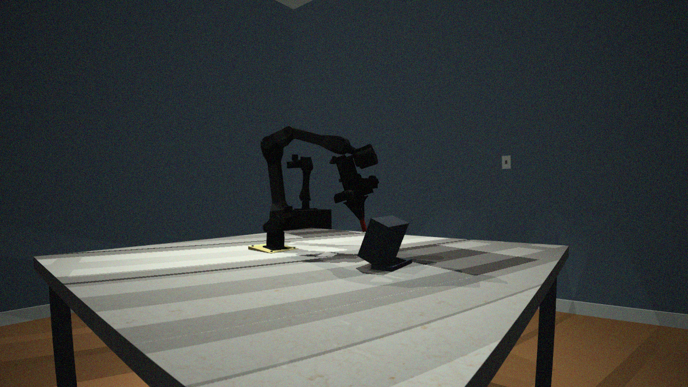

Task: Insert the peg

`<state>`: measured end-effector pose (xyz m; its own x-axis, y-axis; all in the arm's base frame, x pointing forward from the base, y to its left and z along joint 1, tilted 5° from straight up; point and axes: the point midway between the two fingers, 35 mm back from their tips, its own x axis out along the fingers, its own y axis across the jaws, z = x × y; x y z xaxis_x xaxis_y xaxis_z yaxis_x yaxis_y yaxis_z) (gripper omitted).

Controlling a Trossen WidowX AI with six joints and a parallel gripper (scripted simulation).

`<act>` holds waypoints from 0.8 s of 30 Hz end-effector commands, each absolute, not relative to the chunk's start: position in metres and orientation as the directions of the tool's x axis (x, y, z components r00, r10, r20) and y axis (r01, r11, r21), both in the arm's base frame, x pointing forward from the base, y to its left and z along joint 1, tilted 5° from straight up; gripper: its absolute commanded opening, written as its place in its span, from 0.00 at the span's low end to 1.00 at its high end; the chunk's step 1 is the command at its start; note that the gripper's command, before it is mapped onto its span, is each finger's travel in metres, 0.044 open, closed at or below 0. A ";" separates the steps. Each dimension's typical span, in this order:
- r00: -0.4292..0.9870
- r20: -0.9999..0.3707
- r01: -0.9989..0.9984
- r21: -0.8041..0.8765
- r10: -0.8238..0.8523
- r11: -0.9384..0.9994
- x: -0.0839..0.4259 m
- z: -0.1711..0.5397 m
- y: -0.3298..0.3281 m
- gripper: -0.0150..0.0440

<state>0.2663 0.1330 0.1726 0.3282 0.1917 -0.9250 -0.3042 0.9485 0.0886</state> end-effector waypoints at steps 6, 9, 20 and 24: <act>0.364 -0.907 -0.301 0.100 0.211 0.948 0.268 0.172 0.127 0.25; 0.377 -0.901 -0.298 0.104 0.217 0.949 0.269 0.172 0.125 0.25; 0.423 -0.875 -0.289 0.114 0.234 0.950 0.272 0.171 0.118 0.25; 0.440 -0.865 -0.286 0.118 0.240 0.951 0.273 0.171 0.115 0.25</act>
<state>0.2731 0.1168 0.1714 0.4296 0.2336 -0.8723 -0.2839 0.9519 0.1151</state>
